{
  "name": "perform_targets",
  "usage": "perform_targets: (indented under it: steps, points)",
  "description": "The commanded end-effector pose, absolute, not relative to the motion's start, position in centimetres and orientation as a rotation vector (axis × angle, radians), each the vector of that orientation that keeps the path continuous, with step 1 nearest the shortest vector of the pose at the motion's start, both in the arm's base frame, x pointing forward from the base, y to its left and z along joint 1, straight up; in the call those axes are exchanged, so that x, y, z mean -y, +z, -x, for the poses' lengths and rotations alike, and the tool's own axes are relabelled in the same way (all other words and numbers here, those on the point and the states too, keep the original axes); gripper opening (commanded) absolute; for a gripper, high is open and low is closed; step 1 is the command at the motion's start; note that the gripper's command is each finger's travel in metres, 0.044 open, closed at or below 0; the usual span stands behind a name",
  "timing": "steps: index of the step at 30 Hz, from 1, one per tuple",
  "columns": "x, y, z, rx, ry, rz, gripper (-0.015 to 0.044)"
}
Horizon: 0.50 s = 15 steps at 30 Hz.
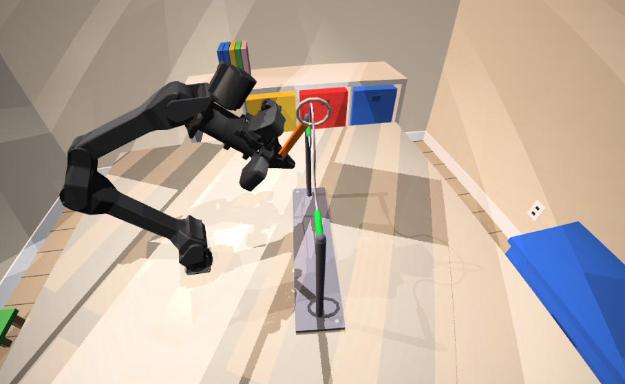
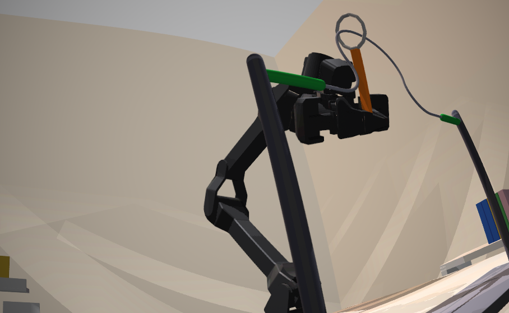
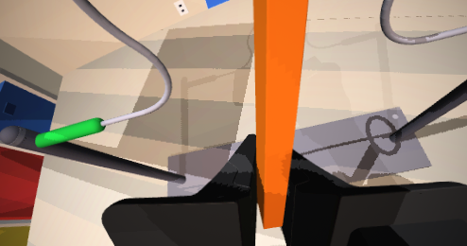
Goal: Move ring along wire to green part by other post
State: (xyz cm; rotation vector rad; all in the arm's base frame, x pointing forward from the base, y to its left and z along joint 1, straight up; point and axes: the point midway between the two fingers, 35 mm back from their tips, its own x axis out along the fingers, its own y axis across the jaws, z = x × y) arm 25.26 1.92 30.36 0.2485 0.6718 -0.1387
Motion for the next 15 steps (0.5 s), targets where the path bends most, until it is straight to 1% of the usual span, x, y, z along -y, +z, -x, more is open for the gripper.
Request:
perform_targets:
  steps: [1, 15]
  points:
    - [-1.5, 30.4, -25.2, -0.671, -0.162, -0.186, -0.0150]
    - [-0.3, 30.3, -25.1, -0.667, -0.241, 0.026, -0.0150]
